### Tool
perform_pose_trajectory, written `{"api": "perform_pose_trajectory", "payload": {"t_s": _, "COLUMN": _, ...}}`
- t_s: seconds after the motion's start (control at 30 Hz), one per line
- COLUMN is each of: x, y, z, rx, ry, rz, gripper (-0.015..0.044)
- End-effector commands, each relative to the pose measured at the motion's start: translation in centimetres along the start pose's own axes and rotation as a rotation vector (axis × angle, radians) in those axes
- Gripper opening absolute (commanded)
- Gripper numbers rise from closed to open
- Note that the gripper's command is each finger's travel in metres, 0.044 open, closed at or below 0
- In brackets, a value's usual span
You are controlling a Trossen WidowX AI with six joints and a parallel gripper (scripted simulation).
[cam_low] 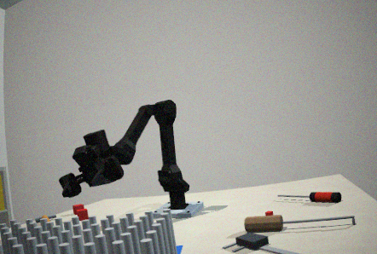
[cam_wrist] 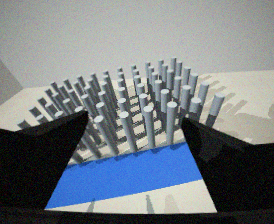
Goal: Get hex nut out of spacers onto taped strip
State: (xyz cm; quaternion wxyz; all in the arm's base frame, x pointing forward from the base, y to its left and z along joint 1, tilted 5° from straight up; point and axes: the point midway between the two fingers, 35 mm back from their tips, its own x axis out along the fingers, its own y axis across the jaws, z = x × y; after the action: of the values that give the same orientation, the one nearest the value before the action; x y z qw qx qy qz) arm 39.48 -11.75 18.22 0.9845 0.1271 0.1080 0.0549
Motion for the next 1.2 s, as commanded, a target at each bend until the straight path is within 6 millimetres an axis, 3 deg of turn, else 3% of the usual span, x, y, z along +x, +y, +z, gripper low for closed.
{"api": "perform_pose_trajectory", "payload": {"t_s": 0.0, "x": 0.0, "y": 0.1, "z": -0.3, "rx": 0.007, "ry": 0.005, "rz": 0.005, "gripper": 0.0440}}
{"api": "perform_pose_trajectory", "payload": {"t_s": 0.5, "x": 0.2, "y": 0.5, "z": -0.2, "rx": 0.037, "ry": 0.012, "rz": 0.012, "gripper": 0.0440}}
{"api": "perform_pose_trajectory", "payload": {"t_s": 0.6, "x": 1.5, "y": 3.0, "z": -0.1, "rx": 0.201, "ry": 0.062, "rz": 0.049, "gripper": 0.0440}}
{"api": "perform_pose_trajectory", "payload": {"t_s": 0.77, "x": 3.8, "y": 10.4, "z": -0.5, "rx": 0.639, "ry": 0.240, "rz": 0.098, "gripper": 0.0440}}
{"api": "perform_pose_trajectory", "payload": {"t_s": 0.8, "x": 4.2, "y": 11.1, "z": -2.7, "rx": 0.661, "ry": 0.304, "rz": 0.086, "gripper": 0.0440}}
{"api": "perform_pose_trajectory", "payload": {"t_s": 0.87, "x": 4.5, "y": 12.0, "z": -4.8, "rx": 0.699, "ry": 0.374, "rz": 0.072, "gripper": 0.0440}}
{"api": "perform_pose_trajectory", "payload": {"t_s": 1.1, "x": 5.0, "y": 15.7, "z": -5.7, "rx": 0.884, "ry": 0.483, "rz": 0.051, "gripper": 0.0440}}
{"api": "perform_pose_trajectory", "payload": {"t_s": 1.17, "x": 5.0, "y": 17.8, "z": -6.1, "rx": 0.989, "ry": 0.547, "rz": 0.028, "gripper": 0.0440}}
